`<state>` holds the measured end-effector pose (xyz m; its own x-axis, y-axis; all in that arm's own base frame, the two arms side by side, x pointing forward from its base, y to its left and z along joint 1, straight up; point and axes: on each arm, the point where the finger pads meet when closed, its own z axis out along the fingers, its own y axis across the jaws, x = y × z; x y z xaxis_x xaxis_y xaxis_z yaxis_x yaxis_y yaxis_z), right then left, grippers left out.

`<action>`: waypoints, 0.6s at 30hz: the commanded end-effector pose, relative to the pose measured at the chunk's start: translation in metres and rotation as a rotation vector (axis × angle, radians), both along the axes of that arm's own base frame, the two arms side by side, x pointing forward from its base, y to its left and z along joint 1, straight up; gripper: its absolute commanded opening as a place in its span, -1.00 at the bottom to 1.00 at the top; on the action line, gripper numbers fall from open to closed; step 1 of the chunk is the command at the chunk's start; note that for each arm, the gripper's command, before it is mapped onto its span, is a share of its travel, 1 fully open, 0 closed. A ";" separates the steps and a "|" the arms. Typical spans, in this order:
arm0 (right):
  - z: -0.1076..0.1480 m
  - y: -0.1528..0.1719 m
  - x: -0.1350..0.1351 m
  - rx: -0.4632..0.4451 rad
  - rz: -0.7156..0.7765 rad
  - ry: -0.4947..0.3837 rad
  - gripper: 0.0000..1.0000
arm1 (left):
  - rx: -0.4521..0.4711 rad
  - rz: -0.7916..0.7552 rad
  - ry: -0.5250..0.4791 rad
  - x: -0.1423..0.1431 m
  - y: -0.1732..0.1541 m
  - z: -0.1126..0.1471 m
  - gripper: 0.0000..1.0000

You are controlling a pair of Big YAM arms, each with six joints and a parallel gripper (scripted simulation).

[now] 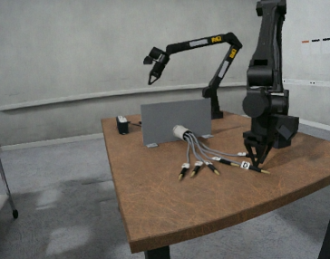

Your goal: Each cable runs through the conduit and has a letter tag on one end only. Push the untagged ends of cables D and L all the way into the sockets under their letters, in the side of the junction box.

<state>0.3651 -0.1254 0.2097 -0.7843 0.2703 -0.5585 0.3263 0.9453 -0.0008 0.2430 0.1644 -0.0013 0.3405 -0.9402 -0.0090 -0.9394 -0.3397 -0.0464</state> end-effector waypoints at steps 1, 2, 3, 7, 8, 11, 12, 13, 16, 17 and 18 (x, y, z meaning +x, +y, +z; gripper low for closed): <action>0.019 -0.003 0.010 -0.013 0.003 -0.040 1.00 | 0.021 -0.001 -0.023 0.007 0.011 0.016 -0.30; 0.019 -0.003 0.010 -0.013 0.003 -0.040 1.00 | 0.021 -0.001 -0.023 0.006 0.011 0.020 -0.30; 0.019 -0.003 0.010 -0.013 0.003 -0.040 1.00 | 0.020 -0.002 -0.023 0.008 0.007 0.023 -0.30; 0.019 -0.003 0.010 -0.013 0.003 -0.040 1.00 | 0.021 -0.004 -0.024 0.007 0.009 0.032 0.15; 0.019 -0.003 0.010 -0.013 0.003 -0.040 1.00 | 0.021 -0.002 -0.024 0.006 0.010 0.036 0.38; 0.019 -0.003 0.010 -0.013 0.003 -0.040 1.00 | 0.022 -0.010 -0.024 0.007 0.006 0.056 1.00; 0.019 -0.003 0.010 -0.013 0.003 -0.040 1.00 | 0.021 -0.001 -0.025 0.006 0.006 0.062 1.00; 0.019 -0.003 0.010 -0.013 0.003 -0.040 1.00 | 0.020 -0.003 -0.025 0.007 0.004 0.068 1.00; 0.019 -0.003 0.010 -0.013 0.003 -0.040 1.00 | 0.020 -0.003 -0.025 0.008 0.002 0.072 1.00; 0.019 -0.003 0.010 -0.013 0.003 -0.040 1.00 | 0.006 -0.002 -0.005 0.007 0.000 0.066 1.00; 0.019 -0.003 0.010 -0.013 0.003 -0.040 1.00 | 0.000 -0.002 0.004 0.009 0.000 0.059 1.00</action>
